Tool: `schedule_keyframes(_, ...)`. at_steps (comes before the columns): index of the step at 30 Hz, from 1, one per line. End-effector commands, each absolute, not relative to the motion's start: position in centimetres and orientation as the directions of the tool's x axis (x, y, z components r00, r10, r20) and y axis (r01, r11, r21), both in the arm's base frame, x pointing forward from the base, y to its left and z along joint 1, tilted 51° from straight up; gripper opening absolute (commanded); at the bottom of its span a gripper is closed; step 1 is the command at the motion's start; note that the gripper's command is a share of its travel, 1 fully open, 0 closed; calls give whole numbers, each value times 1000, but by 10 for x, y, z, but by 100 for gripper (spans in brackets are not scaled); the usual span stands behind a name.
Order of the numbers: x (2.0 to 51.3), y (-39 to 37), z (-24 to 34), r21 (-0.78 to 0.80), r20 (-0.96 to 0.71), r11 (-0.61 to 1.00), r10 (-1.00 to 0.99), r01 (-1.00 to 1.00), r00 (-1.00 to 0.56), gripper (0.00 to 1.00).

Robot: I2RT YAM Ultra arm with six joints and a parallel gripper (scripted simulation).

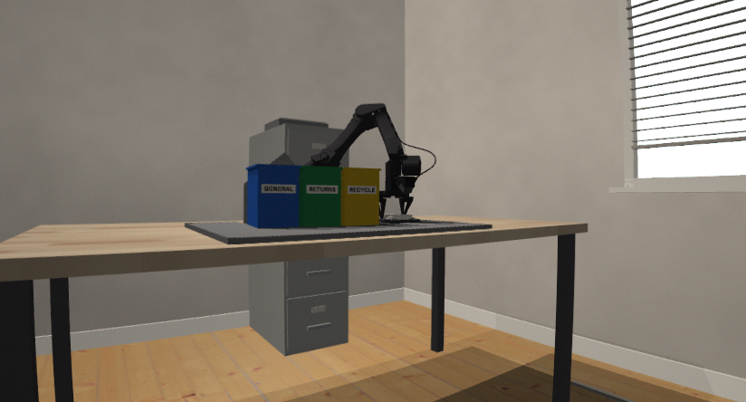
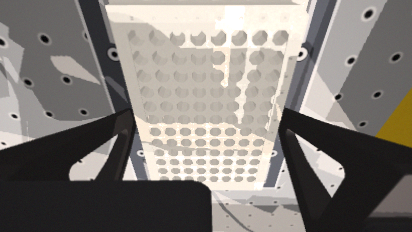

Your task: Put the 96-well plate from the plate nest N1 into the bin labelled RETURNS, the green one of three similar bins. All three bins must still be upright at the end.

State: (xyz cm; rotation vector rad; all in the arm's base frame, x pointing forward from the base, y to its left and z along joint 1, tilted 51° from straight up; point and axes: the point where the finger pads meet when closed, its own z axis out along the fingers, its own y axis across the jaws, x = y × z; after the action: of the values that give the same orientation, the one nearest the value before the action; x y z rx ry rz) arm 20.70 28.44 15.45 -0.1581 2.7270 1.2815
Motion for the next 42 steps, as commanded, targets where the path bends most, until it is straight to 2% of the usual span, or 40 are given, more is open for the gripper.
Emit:
schedule_keyframes(1, 211, 283, 154, 759, -165, 634, -30, -147, -986, 100)
schedule_keyframes(8, 211, 283, 157, 759, -165, 634, -30, -147, -986, 100)
schedule_keyframes(9, 211, 283, 157, 759, -165, 634, -30, -147, -986, 0)
schedule_keyframes(42, 211, 283, 157, 759, -165, 634, -30, -147, -986, 0)
